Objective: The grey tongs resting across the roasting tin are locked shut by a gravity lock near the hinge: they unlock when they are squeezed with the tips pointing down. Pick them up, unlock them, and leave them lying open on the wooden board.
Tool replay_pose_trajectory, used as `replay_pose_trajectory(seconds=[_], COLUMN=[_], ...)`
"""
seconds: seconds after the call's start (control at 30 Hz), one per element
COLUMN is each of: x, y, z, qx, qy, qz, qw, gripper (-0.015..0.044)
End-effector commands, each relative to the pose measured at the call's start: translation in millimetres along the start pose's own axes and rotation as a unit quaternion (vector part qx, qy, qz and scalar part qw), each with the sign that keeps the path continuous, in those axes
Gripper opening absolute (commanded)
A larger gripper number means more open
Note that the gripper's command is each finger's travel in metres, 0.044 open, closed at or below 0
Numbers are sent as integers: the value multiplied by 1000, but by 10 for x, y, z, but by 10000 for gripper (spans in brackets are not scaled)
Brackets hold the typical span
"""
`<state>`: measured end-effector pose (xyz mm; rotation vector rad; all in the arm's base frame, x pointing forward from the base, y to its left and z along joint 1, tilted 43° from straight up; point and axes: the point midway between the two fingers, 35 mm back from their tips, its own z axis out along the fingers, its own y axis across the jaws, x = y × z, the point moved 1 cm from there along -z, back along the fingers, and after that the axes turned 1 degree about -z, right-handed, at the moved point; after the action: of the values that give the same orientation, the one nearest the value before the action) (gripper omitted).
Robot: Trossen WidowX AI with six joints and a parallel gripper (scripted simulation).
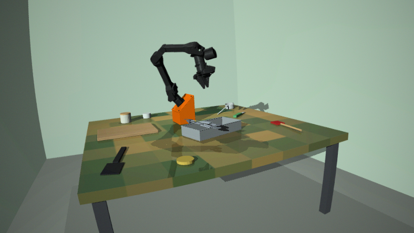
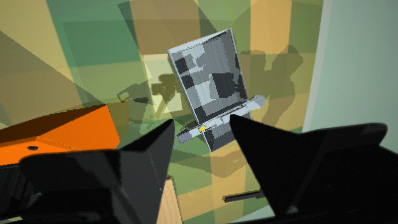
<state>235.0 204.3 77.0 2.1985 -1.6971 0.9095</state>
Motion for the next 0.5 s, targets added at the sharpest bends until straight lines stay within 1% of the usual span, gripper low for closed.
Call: replay_pose_trajectory(seconds=[0.0, 0.23, 0.47], x=[239, 393, 539], y=[-300, -415, -484], z=[588, 977, 1374], qx=[-81, -163, -250], qy=[120, 157, 159], qz=[-295, -477, -636], qw=[945, 849, 712], gripper=[260, 260, 260])
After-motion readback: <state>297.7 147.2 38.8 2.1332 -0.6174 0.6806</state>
